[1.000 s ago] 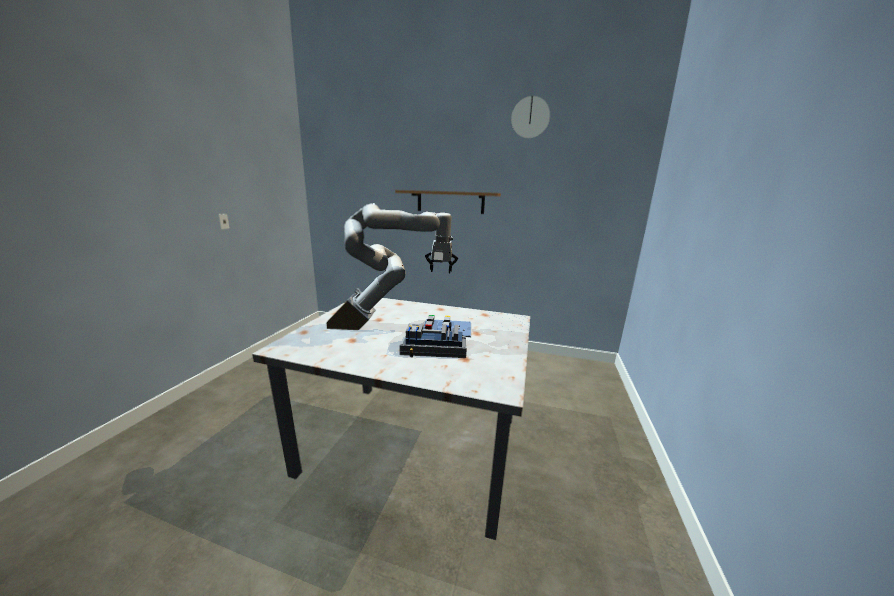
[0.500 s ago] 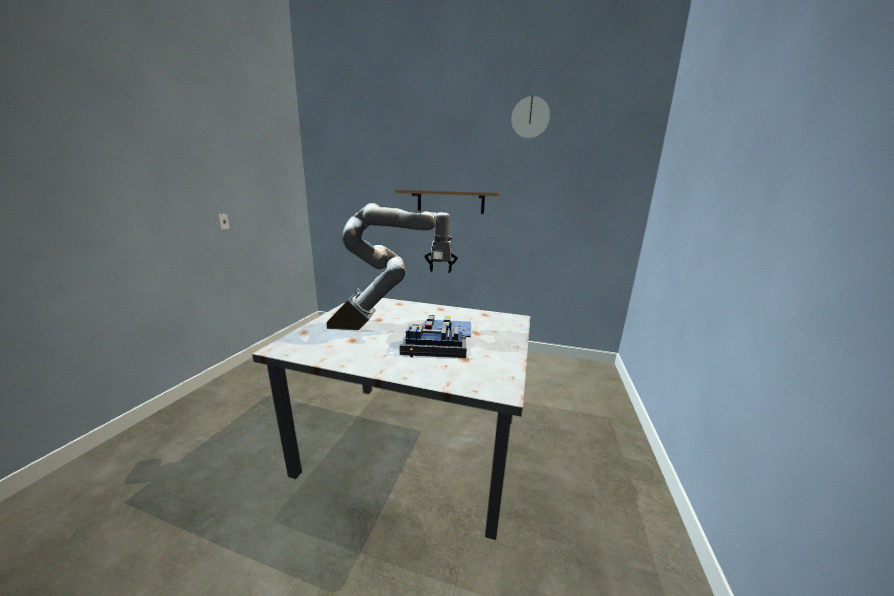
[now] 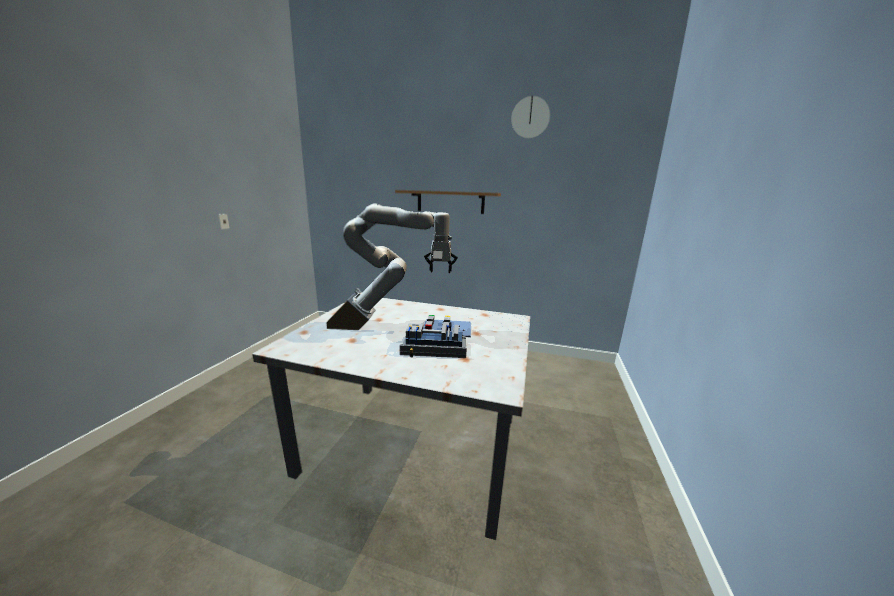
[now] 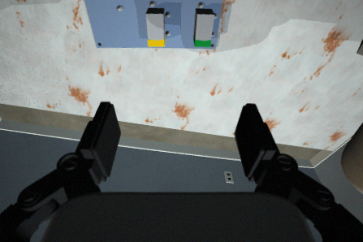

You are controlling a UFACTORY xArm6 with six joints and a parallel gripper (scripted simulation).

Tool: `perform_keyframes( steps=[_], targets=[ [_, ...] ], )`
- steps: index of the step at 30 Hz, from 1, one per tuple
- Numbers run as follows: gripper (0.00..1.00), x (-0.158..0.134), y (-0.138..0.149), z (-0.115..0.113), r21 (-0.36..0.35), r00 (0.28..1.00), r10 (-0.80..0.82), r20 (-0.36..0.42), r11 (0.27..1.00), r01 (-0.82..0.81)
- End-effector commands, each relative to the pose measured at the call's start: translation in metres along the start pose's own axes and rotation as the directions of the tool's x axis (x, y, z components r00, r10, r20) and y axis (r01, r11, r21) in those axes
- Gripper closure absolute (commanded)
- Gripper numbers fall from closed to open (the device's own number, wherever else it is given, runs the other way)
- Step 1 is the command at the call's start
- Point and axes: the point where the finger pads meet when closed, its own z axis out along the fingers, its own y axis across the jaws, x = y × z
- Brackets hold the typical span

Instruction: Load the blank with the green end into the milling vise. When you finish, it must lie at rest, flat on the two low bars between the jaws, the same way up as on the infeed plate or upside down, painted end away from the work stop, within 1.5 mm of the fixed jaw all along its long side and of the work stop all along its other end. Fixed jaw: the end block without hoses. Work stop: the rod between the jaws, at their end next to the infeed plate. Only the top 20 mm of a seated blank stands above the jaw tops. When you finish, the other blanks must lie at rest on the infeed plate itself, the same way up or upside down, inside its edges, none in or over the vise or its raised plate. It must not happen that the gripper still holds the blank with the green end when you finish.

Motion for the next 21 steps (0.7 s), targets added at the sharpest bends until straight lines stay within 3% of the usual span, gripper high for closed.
perform_keyframes(
  steps=[1, 14, 21],
  targets=[
    [0.0, 0.0005, -0.0007, -0.0012, 0.004, 1.0, 0.0, -0.009, 1.0, 0.0],
    [0.0, 0.0015, -0.0008, -0.0012, 0.006, 1.0, -0.001, -0.026, 1.0, 0.001],
    [0.0, 0.0049, -0.0015, -0.001, 0.003, 0.987, -0.161, -0.022, 0.987, 0.161]
  ],
)
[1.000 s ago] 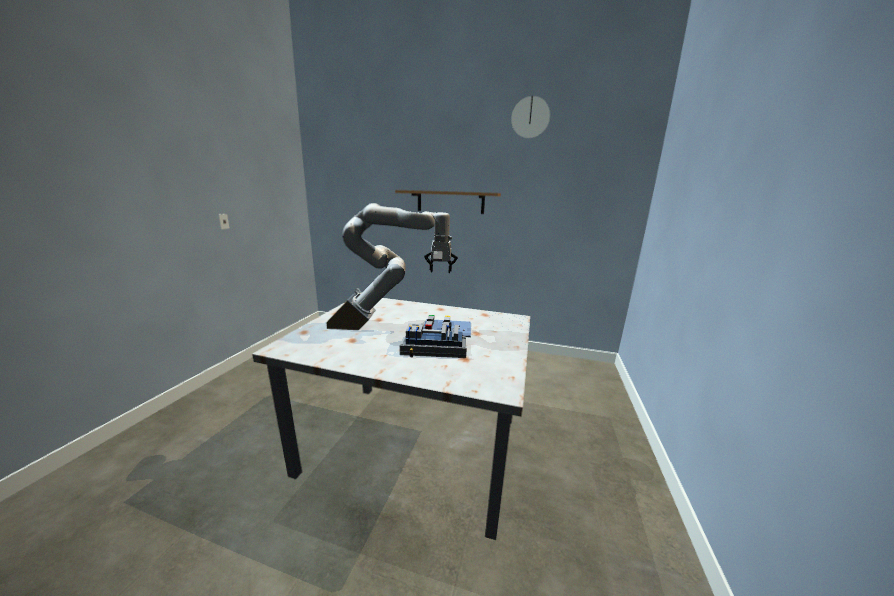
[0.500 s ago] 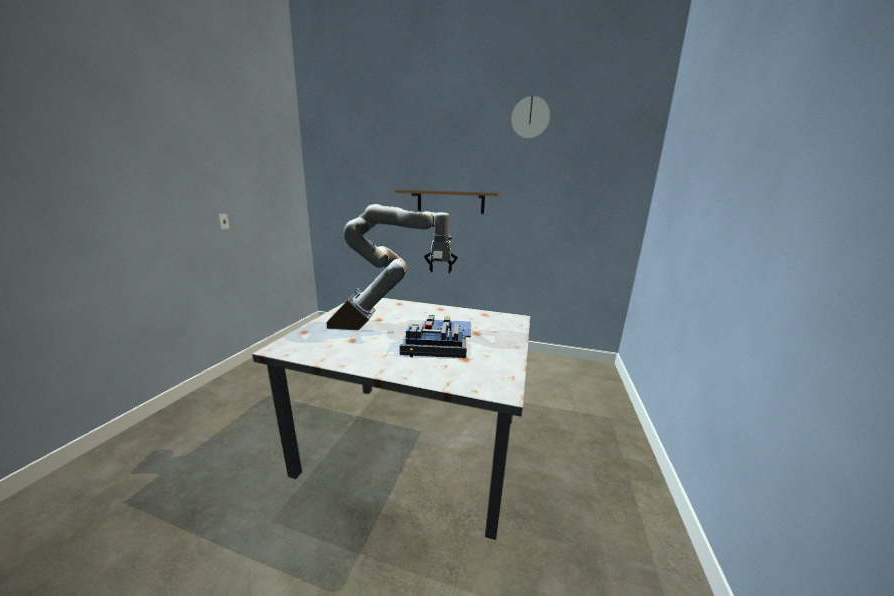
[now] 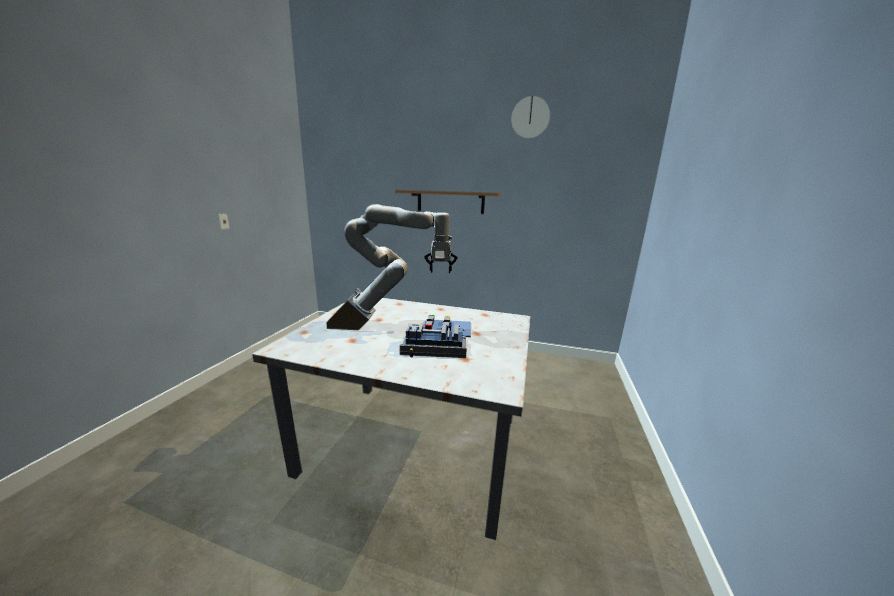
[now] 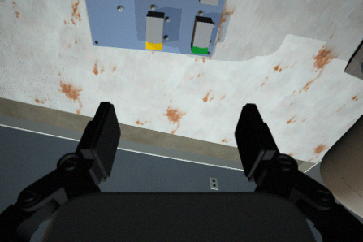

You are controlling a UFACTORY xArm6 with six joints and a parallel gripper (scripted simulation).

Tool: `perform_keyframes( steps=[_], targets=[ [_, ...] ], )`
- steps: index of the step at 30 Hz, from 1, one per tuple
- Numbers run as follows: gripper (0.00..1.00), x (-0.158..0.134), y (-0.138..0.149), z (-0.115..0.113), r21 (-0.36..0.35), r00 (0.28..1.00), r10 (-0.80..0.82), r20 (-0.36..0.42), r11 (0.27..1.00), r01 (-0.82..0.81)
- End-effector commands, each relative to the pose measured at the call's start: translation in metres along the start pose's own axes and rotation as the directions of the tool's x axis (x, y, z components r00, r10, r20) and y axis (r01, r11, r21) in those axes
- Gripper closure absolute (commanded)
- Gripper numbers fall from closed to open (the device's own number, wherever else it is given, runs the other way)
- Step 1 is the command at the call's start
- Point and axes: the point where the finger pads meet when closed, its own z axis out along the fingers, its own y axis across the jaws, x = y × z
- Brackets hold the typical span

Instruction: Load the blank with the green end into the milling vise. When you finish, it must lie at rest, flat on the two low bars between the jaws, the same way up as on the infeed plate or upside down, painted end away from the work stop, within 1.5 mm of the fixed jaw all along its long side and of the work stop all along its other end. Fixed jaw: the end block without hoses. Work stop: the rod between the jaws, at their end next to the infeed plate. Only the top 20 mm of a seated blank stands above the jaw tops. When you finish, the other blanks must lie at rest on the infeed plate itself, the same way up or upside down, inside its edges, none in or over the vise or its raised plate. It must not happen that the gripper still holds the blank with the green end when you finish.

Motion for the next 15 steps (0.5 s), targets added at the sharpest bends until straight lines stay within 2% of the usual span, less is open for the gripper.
perform_keyframes(
  steps=[1, 3, 10, 15],
  targets=[
    [0.0, 0.0018, -0.0008, -0.001, 0.003, 0.996, -0.094, -0.002, 0.996, 0.094],
    [0.0, 0.0026, -0.0009, -0.0009, 0.003, 0.99, -0.14, -0.004, 0.99, 0.14],
    [0.0, 0.0026, -0.0009, -0.0009, 0.003, 0.99, -0.14, -0.004, 0.99, 0.14],
    [0.0, 0.0016, -0.0008, -0.001, 0.003, 1.0, -0.025, -0.005, 1.0, 0.025]
  ],
)
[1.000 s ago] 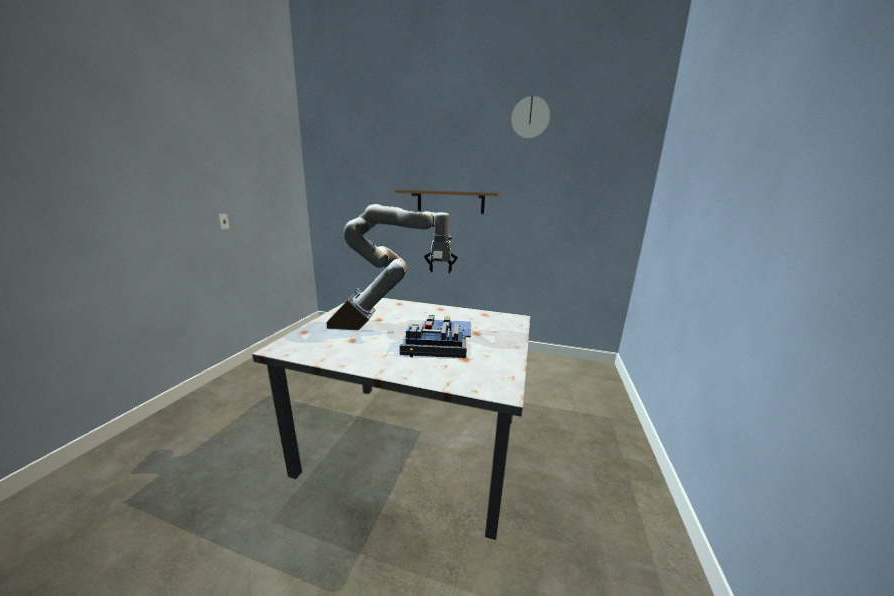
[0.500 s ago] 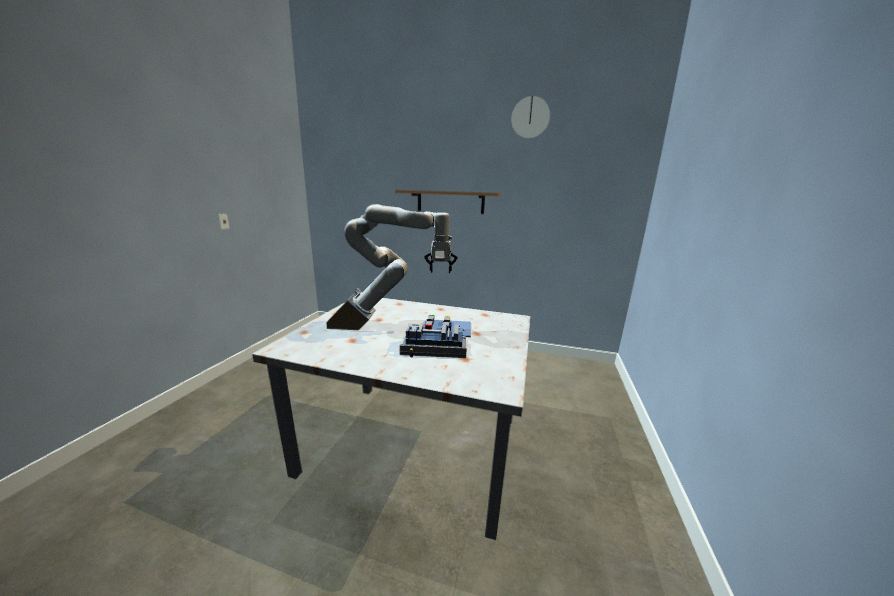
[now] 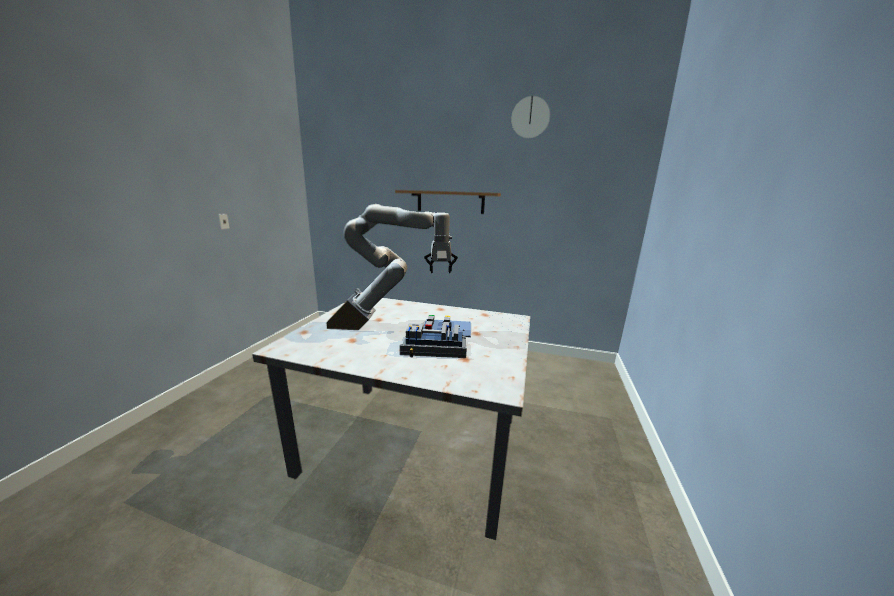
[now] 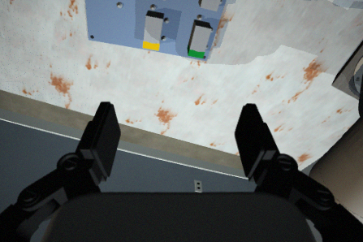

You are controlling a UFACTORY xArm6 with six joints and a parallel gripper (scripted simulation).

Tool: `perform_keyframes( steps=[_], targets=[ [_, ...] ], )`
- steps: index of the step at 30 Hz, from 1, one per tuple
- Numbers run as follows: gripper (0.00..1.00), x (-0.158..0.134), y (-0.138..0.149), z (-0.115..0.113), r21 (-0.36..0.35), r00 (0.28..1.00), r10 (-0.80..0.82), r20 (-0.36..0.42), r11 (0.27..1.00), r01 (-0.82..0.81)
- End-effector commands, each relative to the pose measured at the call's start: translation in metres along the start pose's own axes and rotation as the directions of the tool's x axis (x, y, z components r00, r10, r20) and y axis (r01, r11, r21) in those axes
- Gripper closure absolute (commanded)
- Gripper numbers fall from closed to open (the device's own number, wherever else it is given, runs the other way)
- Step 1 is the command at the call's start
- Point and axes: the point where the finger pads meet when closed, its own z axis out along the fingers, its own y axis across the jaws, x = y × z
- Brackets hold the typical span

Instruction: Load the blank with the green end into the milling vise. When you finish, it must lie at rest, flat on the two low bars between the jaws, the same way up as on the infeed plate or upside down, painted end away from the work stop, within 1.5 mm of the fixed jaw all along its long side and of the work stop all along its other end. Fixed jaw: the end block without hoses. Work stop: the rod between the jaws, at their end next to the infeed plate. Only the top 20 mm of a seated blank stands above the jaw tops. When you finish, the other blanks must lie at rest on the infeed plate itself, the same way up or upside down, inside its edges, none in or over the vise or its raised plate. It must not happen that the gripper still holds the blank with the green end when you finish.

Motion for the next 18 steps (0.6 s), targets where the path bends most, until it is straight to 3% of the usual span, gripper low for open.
perform_keyframes(
  steps=[1, 5, 12, 13, 18],
  targets=[
    [0.0, -0.0005, -0.0006, -0.0013, 0.003, 0.996, 0.088, 0.001, 0.996, -0.088],
    [0.0, -0.0012, -0.0005, -0.0014, 0.003, 0.984, 0.179, 0.002, 0.984, -0.179],
    [0.0, -0.0012, -0.0005, -0.0014, 0.003, 0.984, 0.179, 0.002, 0.984, -0.179],
    [0.37, -0.0012, -0.0005, -0.0014, 0.003, 0.984, 0.177, 0.002, 0.984, -0.177],
    [0.37, -0.0012, -0.0005, -0.0014, 0.003, 0.984, 0.177, 0.002, 0.984, -0.177]
  ],
)
